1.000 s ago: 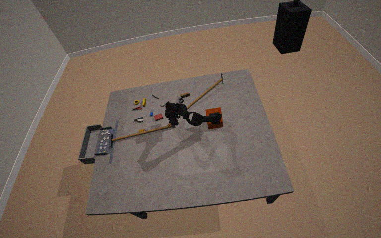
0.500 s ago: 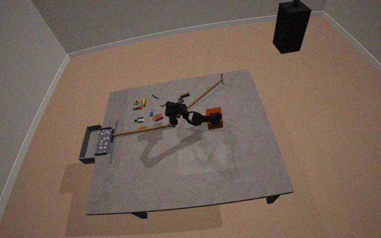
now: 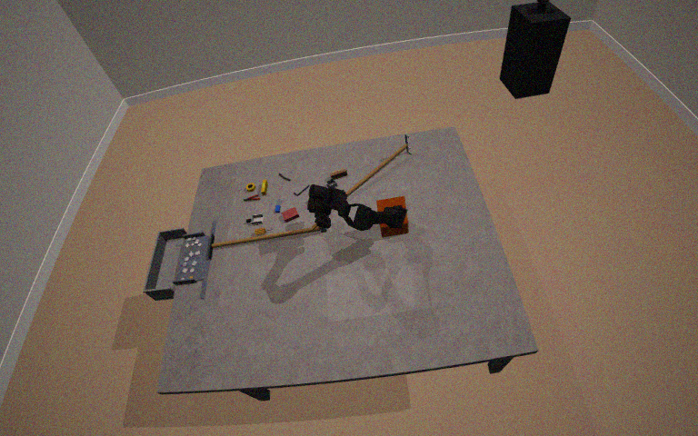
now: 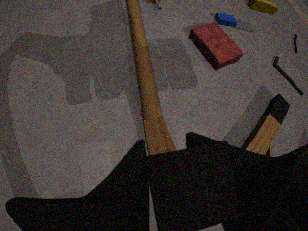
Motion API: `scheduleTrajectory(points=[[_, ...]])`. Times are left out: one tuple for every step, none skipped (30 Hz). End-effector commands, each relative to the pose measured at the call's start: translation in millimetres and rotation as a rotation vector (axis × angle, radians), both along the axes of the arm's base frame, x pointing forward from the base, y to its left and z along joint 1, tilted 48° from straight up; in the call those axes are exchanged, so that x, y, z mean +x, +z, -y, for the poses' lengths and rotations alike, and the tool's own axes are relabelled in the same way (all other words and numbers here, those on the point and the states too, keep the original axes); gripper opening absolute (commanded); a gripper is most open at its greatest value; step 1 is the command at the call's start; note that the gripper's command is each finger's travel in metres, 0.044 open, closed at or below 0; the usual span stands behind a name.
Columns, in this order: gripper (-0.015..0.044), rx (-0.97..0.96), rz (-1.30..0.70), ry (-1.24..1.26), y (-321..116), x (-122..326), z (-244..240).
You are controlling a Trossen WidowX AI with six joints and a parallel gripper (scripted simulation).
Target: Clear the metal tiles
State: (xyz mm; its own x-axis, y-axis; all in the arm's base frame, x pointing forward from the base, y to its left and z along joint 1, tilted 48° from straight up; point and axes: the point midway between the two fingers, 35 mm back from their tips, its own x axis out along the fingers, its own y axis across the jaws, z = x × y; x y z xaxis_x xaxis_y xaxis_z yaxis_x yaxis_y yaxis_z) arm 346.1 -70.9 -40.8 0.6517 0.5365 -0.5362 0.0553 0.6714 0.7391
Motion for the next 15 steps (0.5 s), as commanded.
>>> scheduleTrajectory(points=[[0.0000,-0.006,0.009,-0.005,2.7,-7.4,3.3],[0.0000,-0.006,0.008,-0.005,2.5,-9.9,3.4],[0.0000,-0.006,0.008,-0.005,2.3,-12.5,3.4],[0.0000,-0.007,0.007,-0.005,2.2,-15.1,3.5],[0.0000,-0.007,0.007,-0.005,2.0,-17.6,3.5],[0.0000,-0.007,0.006,-0.005,1.9,-20.2,3.5],[0.0000,-0.007,0.006,-0.005,1.8,-22.7,3.4],[0.0000,-0.007,0.005,-0.005,1.6,-25.3,3.3],[0.0000,-0.007,0.005,-0.005,1.5,-27.8,3.2],[0.0000,-0.007,0.004,-0.006,1.4,-30.3,3.1],[0.0000,-0.007,0.004,-0.006,1.3,-32.9,3.0],[0.0000,-0.007,0.004,-0.006,1.2,-35.4,2.8],[0.0000,-0.007,0.003,-0.006,1.1,-37.9,2.6],[0.0000,-0.007,0.003,-0.006,1.0,-40.4,2.4],[0.0000,-0.006,0.003,-0.006,0.9,-42.9,2.2]])
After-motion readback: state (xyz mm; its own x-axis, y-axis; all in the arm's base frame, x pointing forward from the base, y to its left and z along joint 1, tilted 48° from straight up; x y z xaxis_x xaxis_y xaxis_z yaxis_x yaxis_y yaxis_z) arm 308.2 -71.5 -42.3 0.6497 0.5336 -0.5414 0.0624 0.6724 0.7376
